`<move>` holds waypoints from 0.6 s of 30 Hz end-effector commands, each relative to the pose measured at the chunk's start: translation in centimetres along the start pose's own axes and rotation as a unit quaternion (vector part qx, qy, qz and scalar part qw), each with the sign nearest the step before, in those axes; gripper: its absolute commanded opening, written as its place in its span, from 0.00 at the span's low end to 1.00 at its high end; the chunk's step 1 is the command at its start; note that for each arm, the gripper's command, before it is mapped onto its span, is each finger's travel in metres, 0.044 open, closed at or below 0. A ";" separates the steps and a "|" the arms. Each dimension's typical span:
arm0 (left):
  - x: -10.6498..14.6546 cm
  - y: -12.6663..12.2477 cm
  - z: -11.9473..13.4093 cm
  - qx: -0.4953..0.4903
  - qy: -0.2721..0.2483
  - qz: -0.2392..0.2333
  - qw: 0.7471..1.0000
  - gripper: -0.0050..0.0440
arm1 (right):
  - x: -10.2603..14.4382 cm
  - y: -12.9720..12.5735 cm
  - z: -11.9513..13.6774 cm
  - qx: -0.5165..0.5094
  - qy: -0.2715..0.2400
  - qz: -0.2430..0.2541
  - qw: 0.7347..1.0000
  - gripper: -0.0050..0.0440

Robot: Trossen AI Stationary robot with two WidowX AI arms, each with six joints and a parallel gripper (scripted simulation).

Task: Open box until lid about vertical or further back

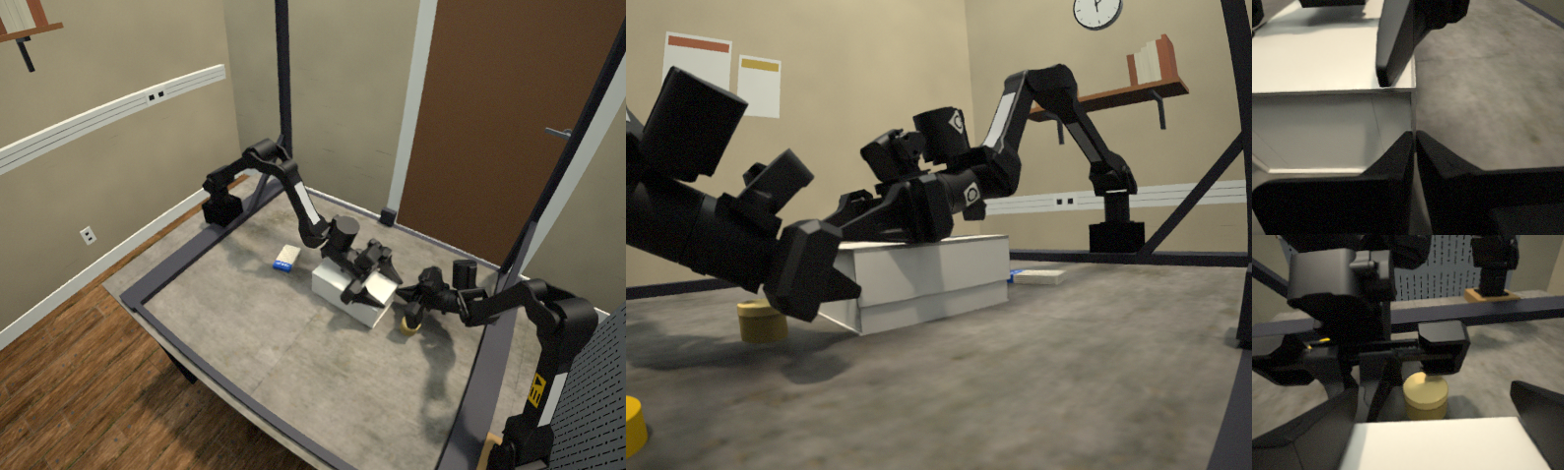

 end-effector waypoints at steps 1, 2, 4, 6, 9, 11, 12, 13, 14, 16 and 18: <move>0.4 -1.5 -1.1 0.008 -0.011 0.018 1.000 0.12 | -0.4 -0.9 3.3 0.000 0.039 0.011 0.999 1.00; 0.4 -1.5 -1.1 0.010 -0.011 0.021 1.000 0.12 | -0.4 -0.9 3.3 0.000 0.039 0.011 0.999 1.00; 0.4 -1.5 -0.8 0.021 -0.009 0.026 0.999 0.12 | -0.4 -0.9 3.3 0.000 0.039 0.011 0.999 1.00; 0.5 -1.2 -1.4 0.052 -0.017 0.035 0.998 0.12 | -0.4 -0.9 3.3 0.000 0.039 0.011 0.999 1.00; 0.6 -0.3 -1.5 0.104 -0.022 0.046 0.993 0.12 | -0.3 -0.7 2.3 -0.001 0.030 0.008 1.000 1.00; 0.6 -0.1 -1.6 0.129 -0.024 0.054 0.990 0.12 | -0.3 -0.7 2.3 -0.001 0.030 0.008 1.000 1.00; 0.6 -0.1 -1.5 0.140 -0.024 0.058 0.988 0.12 | -0.3 -0.7 2.3 -0.001 0.030 0.008 1.000 1.00; 0.6 -0.1 -1.5 0.140 -0.024 0.058 0.988 0.12 | -0.3 -0.7 2.3 -0.001 0.030 0.008 1.000 1.00; 0.6 -0.1 -1.5 0.140 -0.024 0.058 0.988 0.12 | -0.3 -0.7 2.3 -0.001 0.030 0.008 1.000 1.00; 0.3 0.0 -1.0 0.141 -0.019 0.057 0.988 0.12 | -0.3 -0.7 2.3 -0.001 0.030 0.008 1.000 1.00; 0.5 -0.3 -1.5 0.122 -0.023 0.051 0.991 0.12 | -0.3 -0.7 2.3 -0.001 0.030 0.008 1.000 1.00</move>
Point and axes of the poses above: on each arm, the point midway between the two fingers, 35 mm back from their tips, its own x axis back along the fingers, its own y axis across the jaws, z = x × y, the point moved 7 cm from there along x, back along the fingers, and after that the axes turned 15 degrees about -x, right-handed, at the moved point
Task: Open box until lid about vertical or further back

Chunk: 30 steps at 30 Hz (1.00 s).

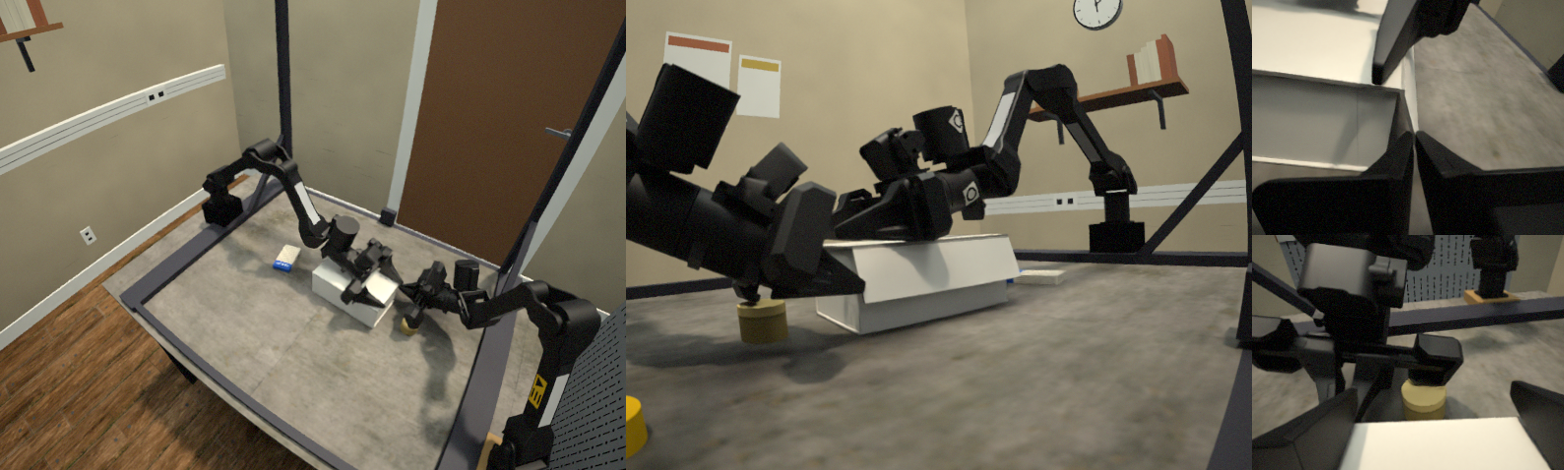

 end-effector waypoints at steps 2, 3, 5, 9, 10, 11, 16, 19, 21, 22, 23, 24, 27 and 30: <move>0.1 -0.2 -1.0 0.015 -0.009 0.005 1.000 0.12 | -0.2 -0.7 2.5 0.004 0.033 0.010 0.999 1.00; 0.2 0.1 -0.7 0.025 -0.008 0.009 1.000 0.12 | -0.2 -0.7 2.5 0.004 0.033 0.010 0.999 1.00; 0.2 0.1 -0.9 0.052 -0.012 0.023 0.998 0.12 | -0.2 -0.7 2.5 0.004 0.033 0.010 0.999 1.00; 0.2 -0.4 -1.4 0.016 -0.014 0.007 1.000 0.12 | -0.2 -0.7 2.5 0.004 0.033 0.010 0.999 1.00; 0.3 -0.2 -1.0 0.020 -0.011 0.009 1.000 0.12 | -0.2 -0.7 2.5 0.004 0.033 0.010 0.999 1.00; 0.3 0.1 -0.8 0.029 -0.009 0.015 0.999 0.12 | -0.2 -0.7 2.5 0.004 0.033 0.010 0.999 1.00; 0.3 0.2 -0.8 0.051 -0.011 0.024 0.998 0.12 | -0.2 -0.7 2.5 0.004 0.033 0.010 0.999 1.00; 0.3 -0.3 -1.4 0.022 -0.016 0.014 1.000 0.12 | -0.2 -0.7 2.5 0.004 0.034 0.010 0.999 1.00; 0.4 0.1 -0.8 0.035 -0.010 0.021 0.999 0.12 | -0.2 -0.7 2.5 0.004 0.034 0.010 0.999 1.00; 0.4 0.2 -0.9 0.048 -0.012 0.026 0.998 0.12 | -0.2 -0.7 2.5 0.004 0.034 0.010 0.999 1.00; 0.4 0.2 -1.0 0.064 -0.014 0.034 0.997 0.12 | -0.2 -0.7 2.5 0.004 0.034 0.010 0.999 1.00; 0.3 0.1 -1.1 0.060 -0.016 0.031 0.998 0.12 | -0.2 -0.7 2.5 0.004 0.034 0.010 0.999 1.00; 0.4 -0.3 -1.5 0.028 -0.017 0.019 0.999 0.12 | -0.2 -0.7 2.4 0.004 0.034 0.010 0.999 1.00; 0.5 -0.4 -1.5 0.024 -0.017 0.018 0.999 0.12 | -0.2 -0.7 2.4 0.004 0.034 0.010 0.999 1.00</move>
Point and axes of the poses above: on each arm, the point midway between the two fingers, 35 mm back from their tips, its own x axis back along the fingers, its own y axis across the jaws, z = x × y, the point moved 7 cm from there along x, back along the fingers, and after that the axes turned 15 degrees about -x, right-handed, at the moved point
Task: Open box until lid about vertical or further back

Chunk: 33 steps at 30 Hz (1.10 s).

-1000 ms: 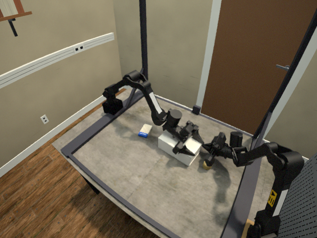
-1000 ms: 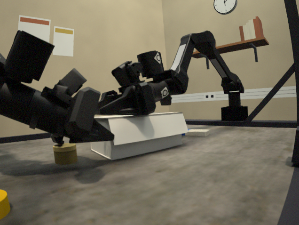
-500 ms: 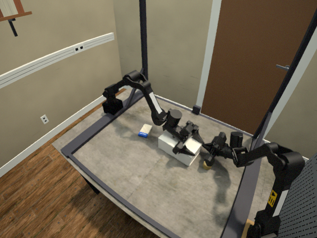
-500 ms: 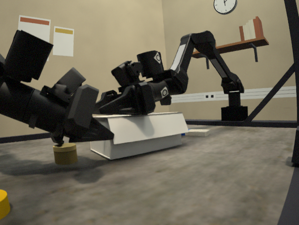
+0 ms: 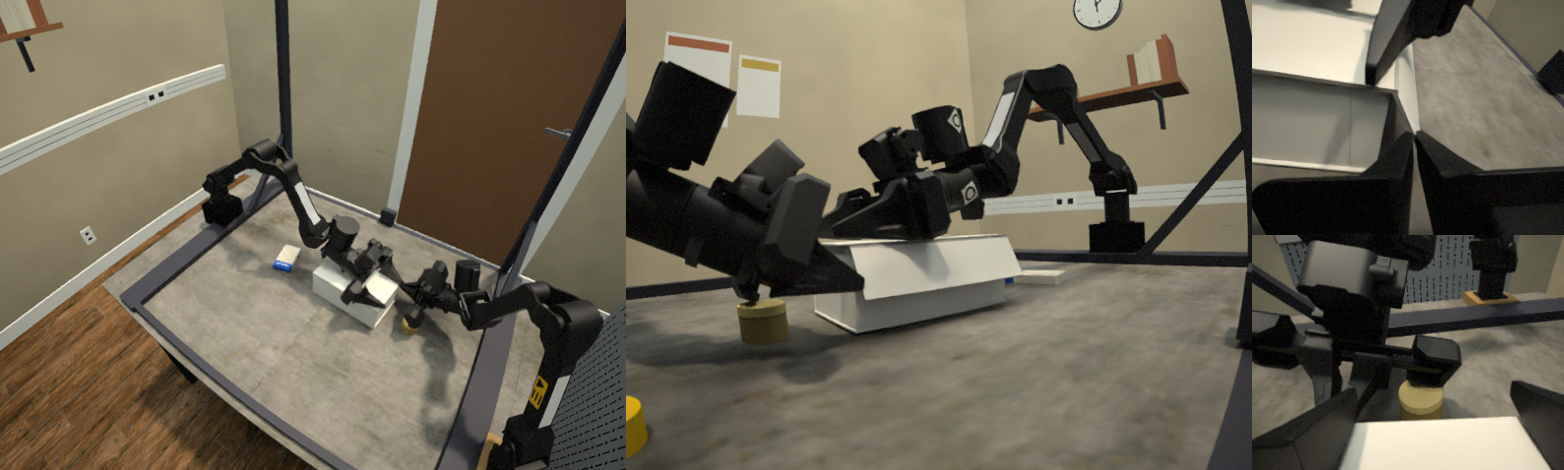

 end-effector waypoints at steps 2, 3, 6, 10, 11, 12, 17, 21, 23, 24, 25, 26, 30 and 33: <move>0.2 -0.2 -1.1 0.018 -0.013 0.004 1.000 0.12 | -0.1 -0.6 2.6 0.004 0.036 0.010 0.999 1.00; 0.2 0.0 -0.7 0.026 -0.009 0.009 1.000 0.12 | -0.1 -0.6 2.6 0.004 0.036 0.010 0.999 1.00; 0.2 0.0 -1.2 0.051 -0.017 0.020 0.998 0.12 | -0.2 -0.9 3.6 0.004 0.044 0.012 0.999 1.00; 0.2 -0.4 -1.4 0.016 -0.016 0.007 1.000 0.12 | -0.2 -0.9 3.6 0.004 0.044 0.012 0.999 1.00; 0.2 -0.4 -1.4 0.017 -0.016 0.006 1.000 0.12 | -0.2 -0.9 3.6 0.004 0.044 0.012 0.999 1.00; 0.3 -0.2 -1.1 0.021 -0.012 0.008 1.000 0.12 | -0.2 -0.9 3.6 0.004 0.044 0.012 0.999 1.00; 0.3 0.1 -1.0 0.060 -0.015 0.027 0.998 0.12 | -0.2 -0.9 3.7 0.004 0.044 0.012 0.999 1.00; 0.3 -0.3 -1.5 0.033 -0.018 0.017 0.999 0.12 | -0.2 -0.9 3.6 0.004 0.044 0.012 0.999 1.00; 0.3 -0.3 -1.5 0.030 -0.018 0.015 0.999 0.12 | -0.2 -0.9 3.6 0.004 0.044 0.012 0.999 1.00; 0.3 -0.3 -1.4 0.029 -0.017 0.015 0.999 0.12 | -0.2 -0.9 3.7 0.004 0.044 0.012 0.999 1.00; 0.4 -0.3 -1.4 0.029 -0.016 0.016 0.999 0.12 | -0.2 -0.9 3.7 0.004 0.044 0.012 0.999 1.00; 0.4 -0.2 -1.3 0.029 -0.016 0.016 0.999 0.12 | -0.2 -0.9 3.7 0.004 0.044 0.012 0.999 1.00; 0.3 -0.2 -1.0 0.029 -0.013 0.015 0.999 0.12 | -0.2 -1.0 3.8 0.004 0.044 0.012 0.999 1.00; 0.3 -0.2 -1.0 0.029 -0.013 0.015 0.999 0.12 | -0.2 -1.0 3.8 0.004 0.044 0.012 0.999 1.00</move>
Point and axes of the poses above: on each arm, the point midway between the two fingers, 35 mm back from their tips, its own x axis back along the fingers, its own y axis across the jaws, z = x × y, the point moved 7 cm from there along x, back along the fingers, and after that the axes turned 15 degrees about -x, right-handed, at the moved point
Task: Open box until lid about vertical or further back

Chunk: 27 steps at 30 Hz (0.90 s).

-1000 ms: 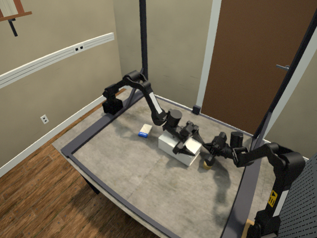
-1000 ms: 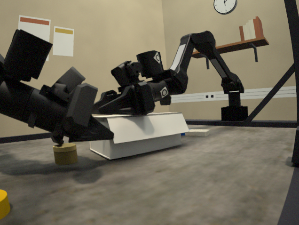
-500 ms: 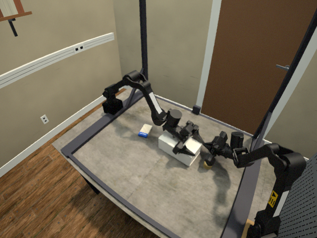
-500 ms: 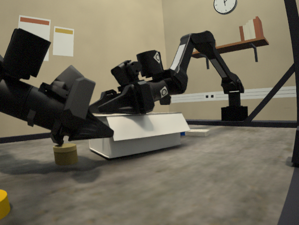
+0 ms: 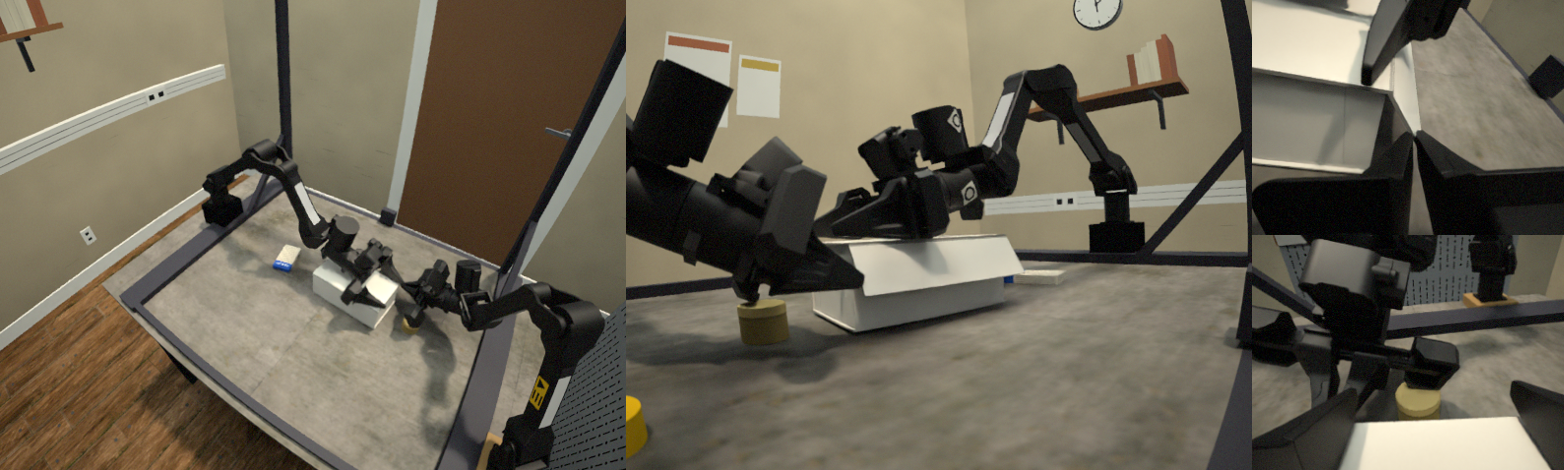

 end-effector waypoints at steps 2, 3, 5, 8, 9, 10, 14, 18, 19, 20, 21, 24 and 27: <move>0.1 -0.2 -0.8 0.015 -0.011 0.002 1.000 0.12 | -0.2 -0.9 3.9 0.005 0.048 0.012 0.999 1.00; 0.1 -0.2 -0.8 0.015 -0.011 0.002 1.000 0.12 | -0.2 -0.9 3.9 0.005 0.048 0.012 0.999 1.00; 0.2 -0.2 -1.0 0.014 -0.012 0.004 1.000 0.12 | -0.2 -0.9 4.0 0.005 0.048 0.012 0.999 1.00; 0.2 -0.2 -1.0 0.014 -0.012 0.004 1.000 0.12 | -0.2 -0.9 4.0 0.005 0.048 0.012 0.999 1.00; 0.2 -0.2 -1.0 0.014 -0.012 0.004 1.000 0.12 | -0.2 -0.9 4.0 0.005 0.048 0.012 0.999 1.00; 0.2 -0.2 -1.0 0.014 -0.012 0.004 1.000 0.12 | -0.2 -0.9 4.0 0.005 0.048 0.012 0.999 1.00; 0.2 -0.2 -1.0 0.014 -0.012 0.004 1.000 0.12 | -0.1 -0.7 3.0 0.004 0.039 0.010 0.999 1.00; 0.2 -0.2 -1.0 0.014 -0.012 0.004 1.000 0.12 | -0.1 -0.7 3.0 0.004 0.039 0.010 0.999 1.00; 0.2 -0.2 -1.0 0.014 -0.012 0.004 1.000 0.12 | -0.2 -0.7 3.1 0.004 0.039 0.010 0.999 1.00; 0.2 -0.2 -1.0 0.014 -0.012 0.004 1.000 0.12 | -0.2 -0.7 3.1 0.004 0.039 0.010 0.999 1.00; 0.2 -0.2 -1.0 0.014 -0.012 0.004 1.000 0.12 | -0.2 -0.7 3.1 0.004 0.039 0.010 0.999 1.00; 0.2 -0.2 -1.0 0.014 -0.012 0.004 1.000 0.12 | -0.2 -0.7 3.1 0.004 0.039 0.010 0.999 1.00; 0.2 -0.2 -1.0 0.014 -0.012 0.004 1.000 0.12 | -0.2 -0.7 3.2 0.004 0.039 0.010 0.999 1.00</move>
Point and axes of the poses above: on each arm, the point midway between the two fingers, 35 mm back from their tips, its own x axis back along the fingers, its own y axis across the jaws, z = x × y, the point moved 7 cm from there along x, back along the fingers, and after that the axes turned 15 degrees about -x, right-handed, at the moved point
